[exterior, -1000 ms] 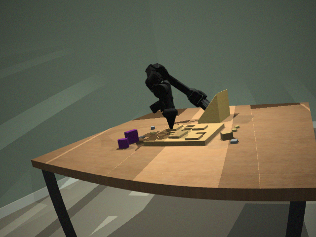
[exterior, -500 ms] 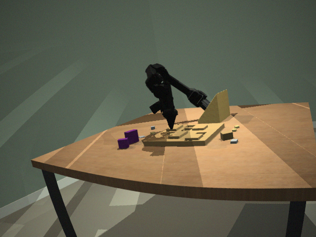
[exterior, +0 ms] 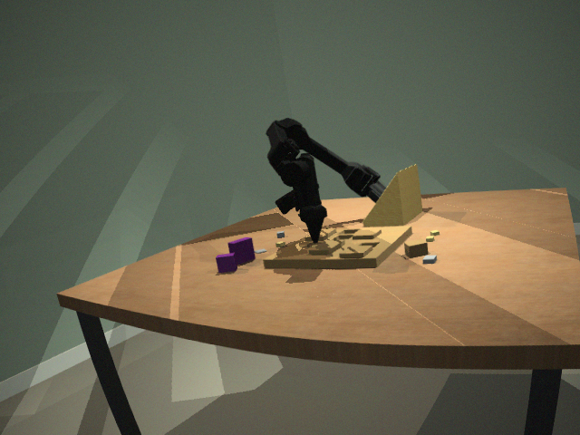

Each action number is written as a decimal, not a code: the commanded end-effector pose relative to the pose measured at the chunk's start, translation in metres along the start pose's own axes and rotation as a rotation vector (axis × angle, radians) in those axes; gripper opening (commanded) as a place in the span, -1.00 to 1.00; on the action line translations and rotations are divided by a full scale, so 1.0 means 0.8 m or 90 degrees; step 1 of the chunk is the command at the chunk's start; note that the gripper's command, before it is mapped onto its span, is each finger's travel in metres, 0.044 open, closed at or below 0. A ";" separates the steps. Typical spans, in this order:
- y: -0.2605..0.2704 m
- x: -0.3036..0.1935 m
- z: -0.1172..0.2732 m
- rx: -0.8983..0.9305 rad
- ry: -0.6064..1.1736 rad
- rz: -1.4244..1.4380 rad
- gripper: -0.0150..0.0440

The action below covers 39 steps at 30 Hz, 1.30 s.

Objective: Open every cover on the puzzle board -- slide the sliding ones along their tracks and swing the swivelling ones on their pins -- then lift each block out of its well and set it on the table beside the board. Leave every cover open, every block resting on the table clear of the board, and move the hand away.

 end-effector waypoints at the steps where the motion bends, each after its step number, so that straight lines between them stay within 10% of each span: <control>1: -0.002 0.000 -0.006 -0.004 0.000 0.002 0.00; 39: -0.001 0.000 -0.017 -0.001 0.000 0.000 -0.22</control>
Point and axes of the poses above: the point midway between the two fingers, 35 mm back from their tips, its own z axis back along the fingers, its own y axis across the jaws, x = y × z, the point moved 1 cm from there along z, back along the fingers, and after that the axes turned 6 degrees about z, right-handed, at the moved point
